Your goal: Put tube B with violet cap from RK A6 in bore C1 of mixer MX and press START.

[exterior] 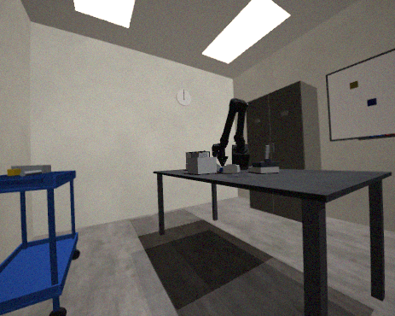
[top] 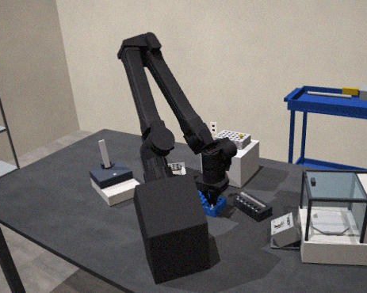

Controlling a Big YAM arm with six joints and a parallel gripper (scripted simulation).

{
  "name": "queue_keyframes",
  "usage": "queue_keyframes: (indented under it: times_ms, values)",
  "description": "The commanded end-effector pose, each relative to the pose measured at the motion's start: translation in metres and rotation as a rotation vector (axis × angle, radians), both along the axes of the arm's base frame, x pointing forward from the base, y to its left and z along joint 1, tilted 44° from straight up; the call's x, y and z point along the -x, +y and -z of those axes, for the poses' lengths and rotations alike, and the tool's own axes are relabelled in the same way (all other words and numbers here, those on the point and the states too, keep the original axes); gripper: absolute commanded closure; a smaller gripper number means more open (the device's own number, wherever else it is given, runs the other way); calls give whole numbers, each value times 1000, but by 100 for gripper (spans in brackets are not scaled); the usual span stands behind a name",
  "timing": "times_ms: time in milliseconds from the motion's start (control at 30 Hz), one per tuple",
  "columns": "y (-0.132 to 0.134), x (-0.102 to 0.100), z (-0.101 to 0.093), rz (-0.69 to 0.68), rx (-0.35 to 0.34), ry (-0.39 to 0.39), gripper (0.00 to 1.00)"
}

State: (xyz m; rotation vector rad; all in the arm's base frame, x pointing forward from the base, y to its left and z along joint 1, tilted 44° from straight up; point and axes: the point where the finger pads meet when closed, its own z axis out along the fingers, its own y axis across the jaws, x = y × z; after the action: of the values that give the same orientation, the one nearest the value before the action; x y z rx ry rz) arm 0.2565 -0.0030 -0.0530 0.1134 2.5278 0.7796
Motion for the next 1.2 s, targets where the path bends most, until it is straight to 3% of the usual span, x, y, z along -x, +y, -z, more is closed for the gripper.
queue_keyframes:
  times_ms: [0, 1167]
  values:
    - [5, 2, 3, -6, -3, 10, 91]
    - [5, -1, -2, -6, 3, -6, 91]
